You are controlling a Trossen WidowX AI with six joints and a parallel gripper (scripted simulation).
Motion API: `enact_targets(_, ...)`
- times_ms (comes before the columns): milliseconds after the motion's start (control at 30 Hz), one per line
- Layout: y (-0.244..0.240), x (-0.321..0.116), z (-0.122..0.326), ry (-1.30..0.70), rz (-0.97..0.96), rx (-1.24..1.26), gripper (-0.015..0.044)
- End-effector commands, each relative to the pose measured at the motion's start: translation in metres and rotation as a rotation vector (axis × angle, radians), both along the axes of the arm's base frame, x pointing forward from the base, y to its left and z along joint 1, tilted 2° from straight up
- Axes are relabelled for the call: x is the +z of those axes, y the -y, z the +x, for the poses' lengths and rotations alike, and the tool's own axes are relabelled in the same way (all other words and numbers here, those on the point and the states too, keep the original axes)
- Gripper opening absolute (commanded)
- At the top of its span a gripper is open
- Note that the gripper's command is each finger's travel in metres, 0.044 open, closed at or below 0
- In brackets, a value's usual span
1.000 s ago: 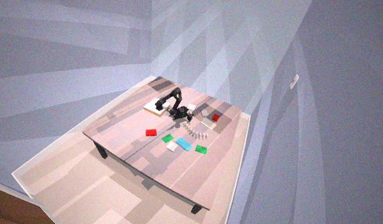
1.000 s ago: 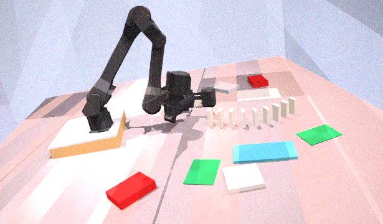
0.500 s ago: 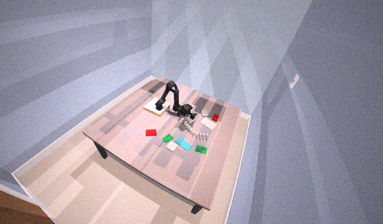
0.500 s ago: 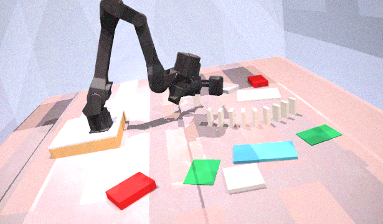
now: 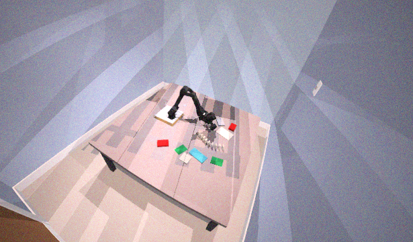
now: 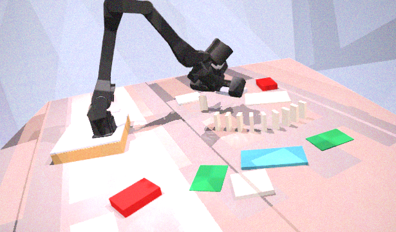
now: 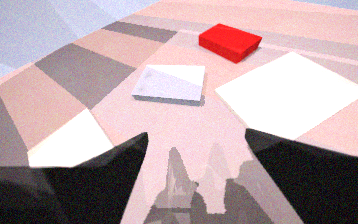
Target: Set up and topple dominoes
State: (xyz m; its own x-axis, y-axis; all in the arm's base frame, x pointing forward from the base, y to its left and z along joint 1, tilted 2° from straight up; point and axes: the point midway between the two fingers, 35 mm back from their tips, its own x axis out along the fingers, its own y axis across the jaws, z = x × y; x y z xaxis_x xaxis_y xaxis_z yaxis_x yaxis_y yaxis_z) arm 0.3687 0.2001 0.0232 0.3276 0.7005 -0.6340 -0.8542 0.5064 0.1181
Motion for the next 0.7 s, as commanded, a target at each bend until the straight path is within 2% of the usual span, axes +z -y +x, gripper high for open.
enact_targets(0,-0.011,0.037,-0.016,-0.103,-0.438,0.089,0.044)
enact_targets(200,0.002,0.056,-0.046,-0.2,-0.651,0.172,0.044)
enact_targets(467,0.015,0.078,-0.07,-0.261,-0.808,0.248,0.044)
enact_targets(667,0.015,0.078,-0.071,-0.263,-0.813,0.251,0.044)
